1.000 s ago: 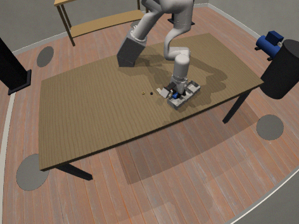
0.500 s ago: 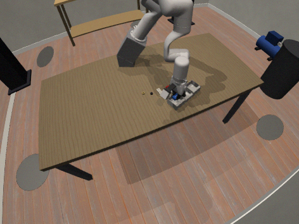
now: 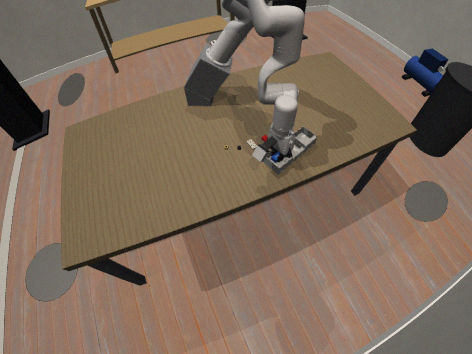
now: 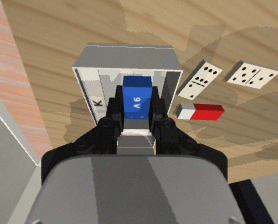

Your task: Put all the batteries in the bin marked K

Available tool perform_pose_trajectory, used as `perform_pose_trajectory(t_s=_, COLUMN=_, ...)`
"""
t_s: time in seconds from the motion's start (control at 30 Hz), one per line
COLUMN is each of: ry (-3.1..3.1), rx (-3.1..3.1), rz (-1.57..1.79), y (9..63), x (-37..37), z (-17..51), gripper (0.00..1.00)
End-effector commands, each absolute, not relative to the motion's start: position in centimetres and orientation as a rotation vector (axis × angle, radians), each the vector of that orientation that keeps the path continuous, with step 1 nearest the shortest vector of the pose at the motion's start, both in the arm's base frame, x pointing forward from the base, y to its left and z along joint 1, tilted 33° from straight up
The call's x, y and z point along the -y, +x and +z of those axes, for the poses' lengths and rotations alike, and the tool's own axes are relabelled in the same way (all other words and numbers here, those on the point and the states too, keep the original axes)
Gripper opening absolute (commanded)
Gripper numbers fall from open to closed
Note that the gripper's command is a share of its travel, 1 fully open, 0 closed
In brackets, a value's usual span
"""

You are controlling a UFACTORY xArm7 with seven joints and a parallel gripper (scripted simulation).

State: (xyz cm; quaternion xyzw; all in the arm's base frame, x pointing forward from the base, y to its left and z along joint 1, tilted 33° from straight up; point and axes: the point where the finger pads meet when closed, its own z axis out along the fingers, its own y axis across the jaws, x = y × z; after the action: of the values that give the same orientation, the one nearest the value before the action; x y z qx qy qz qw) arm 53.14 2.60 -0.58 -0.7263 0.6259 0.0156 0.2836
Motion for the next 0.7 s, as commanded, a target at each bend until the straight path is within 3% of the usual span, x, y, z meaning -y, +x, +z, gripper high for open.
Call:
perform_pose_trajectory(t_s=0.0, ry=-1.942, rx=-1.676, rz=0.037, y=53.42, x=-2.67, z=-0.90, gripper=0.00)
perform_pose_trajectory(t_s=0.6, ry=-1.942, rx=-1.676, rz=0.037, y=53.62, x=-2.93, z=-1.57, gripper=0.00)
perform_pose_trajectory(t_s=0.63, ry=-1.942, rx=-1.676, rz=0.037, y=53.62, x=-2.93, z=-1.57, gripper=0.33)
perform_pose_trajectory(t_s=0.67, ry=-1.942, rx=-1.676, rz=0.037, y=53.63, x=-2.92, z=-1.56, gripper=0.33)
